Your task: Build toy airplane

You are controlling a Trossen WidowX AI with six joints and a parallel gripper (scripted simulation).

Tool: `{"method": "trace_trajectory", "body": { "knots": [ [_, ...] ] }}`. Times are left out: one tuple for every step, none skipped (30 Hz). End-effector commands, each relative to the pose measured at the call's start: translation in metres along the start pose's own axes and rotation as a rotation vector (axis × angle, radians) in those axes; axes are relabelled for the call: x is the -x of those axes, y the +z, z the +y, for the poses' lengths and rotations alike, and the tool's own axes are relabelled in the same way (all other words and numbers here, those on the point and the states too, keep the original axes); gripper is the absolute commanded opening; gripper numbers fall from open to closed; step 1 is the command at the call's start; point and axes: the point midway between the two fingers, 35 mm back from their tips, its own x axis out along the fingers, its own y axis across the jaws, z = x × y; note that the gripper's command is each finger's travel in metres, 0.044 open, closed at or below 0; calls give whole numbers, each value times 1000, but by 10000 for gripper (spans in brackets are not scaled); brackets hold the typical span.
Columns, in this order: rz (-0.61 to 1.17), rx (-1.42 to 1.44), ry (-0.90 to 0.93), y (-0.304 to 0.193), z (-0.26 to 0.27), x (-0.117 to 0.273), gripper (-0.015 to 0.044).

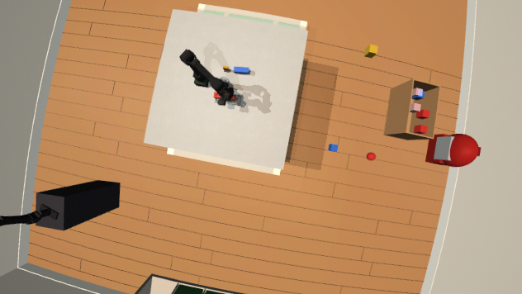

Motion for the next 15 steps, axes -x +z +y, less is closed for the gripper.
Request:
{"method": "trace_trajectory", "body": {
  "knots": [
    [-1, 6, 3, 0, 0, -1, 195],
    [-1, 6, 3, 0, 0, -1, 195],
    [-1, 6, 3, 0, 0, -2, 195],
    [-1, 6, 3, 0, 0, -3, 195],
    [-1, 6, 3, 0, 0, -5, 195],
    [-1, 6, 3, 1, 0, -6, 195],
    [-1, 6, 3, 1, 0, -8, 195],
    [-1, 6, 3, 1, 0, -10, 195],
    [-1, 6, 3, 1, 0, -11, 195],
    [-1, 6, 3, 1, 0, -13, 195],
    [-1, 6, 3, 1, 0, -15, 195],
    [-1, 6, 3, 1, 0, -16, 195],
    [-1, 6, 3, 1, 0, -18, 195],
    [-1, 6, 3, 1, 0, -20, 195],
    [-1, 6, 3, 1, 0, -21, 195]
  ]
}}
